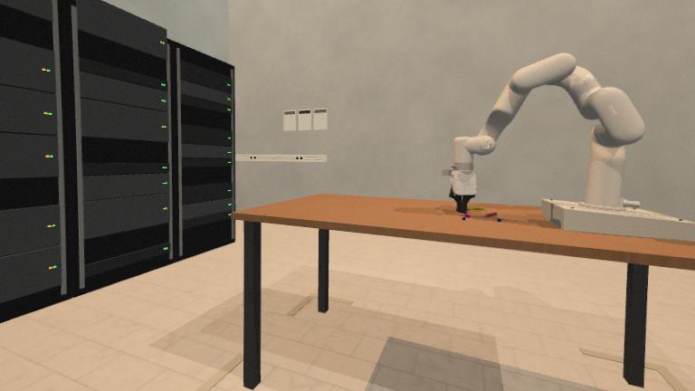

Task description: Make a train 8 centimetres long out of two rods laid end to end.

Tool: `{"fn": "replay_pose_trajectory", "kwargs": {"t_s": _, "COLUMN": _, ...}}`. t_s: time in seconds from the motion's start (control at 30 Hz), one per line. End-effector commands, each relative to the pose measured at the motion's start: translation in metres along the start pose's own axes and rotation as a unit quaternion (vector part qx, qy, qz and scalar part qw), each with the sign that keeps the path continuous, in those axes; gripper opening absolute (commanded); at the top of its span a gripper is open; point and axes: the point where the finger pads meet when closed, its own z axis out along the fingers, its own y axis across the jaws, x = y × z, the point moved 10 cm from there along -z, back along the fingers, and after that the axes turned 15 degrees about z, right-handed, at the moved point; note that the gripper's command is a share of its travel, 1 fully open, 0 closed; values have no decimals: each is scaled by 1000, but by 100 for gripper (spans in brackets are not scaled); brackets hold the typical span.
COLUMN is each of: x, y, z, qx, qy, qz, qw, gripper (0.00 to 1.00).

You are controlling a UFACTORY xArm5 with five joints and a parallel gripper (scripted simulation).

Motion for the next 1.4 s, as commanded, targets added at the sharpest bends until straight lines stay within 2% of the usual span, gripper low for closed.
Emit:
{"fn": "replay_pose_trajectory", "kwargs": {"t_s": 0.0, "x": 0, "y": -1, "z": -1, "qx": 2, "qy": 1, "qz": 0, "qw": 1000, "gripper": 4}}
{"fn": "replay_pose_trajectory", "kwargs": {"t_s": 0.57, "x": 0, "y": -1, "z": -1, "qx": 2, "qy": 1, "qz": 0, "qw": 1000, "gripper": 4}}
{"fn": "replay_pose_trajectory", "kwargs": {"t_s": 1.37, "x": -1, "y": -1, "z": 10, "qx": 2, "qy": 1, "qz": 0, "qw": 1000, "gripper": 4}}
